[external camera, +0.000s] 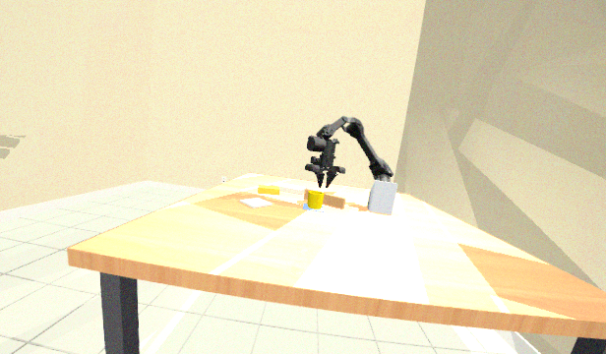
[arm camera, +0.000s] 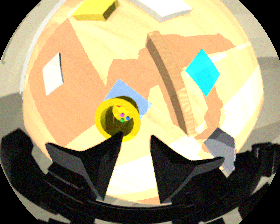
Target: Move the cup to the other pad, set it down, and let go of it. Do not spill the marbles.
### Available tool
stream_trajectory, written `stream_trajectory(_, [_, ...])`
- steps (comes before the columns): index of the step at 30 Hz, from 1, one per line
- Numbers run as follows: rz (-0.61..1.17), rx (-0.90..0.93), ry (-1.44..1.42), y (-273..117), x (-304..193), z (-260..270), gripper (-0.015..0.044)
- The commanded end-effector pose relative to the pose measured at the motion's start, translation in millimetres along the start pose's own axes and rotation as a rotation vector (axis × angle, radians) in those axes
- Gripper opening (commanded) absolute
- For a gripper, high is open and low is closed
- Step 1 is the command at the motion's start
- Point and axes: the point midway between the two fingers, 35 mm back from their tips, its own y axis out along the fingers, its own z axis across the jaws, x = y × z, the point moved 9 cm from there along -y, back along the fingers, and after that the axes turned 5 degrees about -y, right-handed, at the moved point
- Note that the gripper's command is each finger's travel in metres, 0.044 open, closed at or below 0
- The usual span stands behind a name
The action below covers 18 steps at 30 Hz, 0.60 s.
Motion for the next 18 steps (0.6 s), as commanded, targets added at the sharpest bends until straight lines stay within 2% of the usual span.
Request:
stream_trajectory(1, [-0.014, -0.004, 0.02, -0.9, 1.2, 0.7, 0.0167])
stream_trajectory(18, [-0.014, -0.004, 0.02, 24.3, 2.0, 1.9, 0.0167])
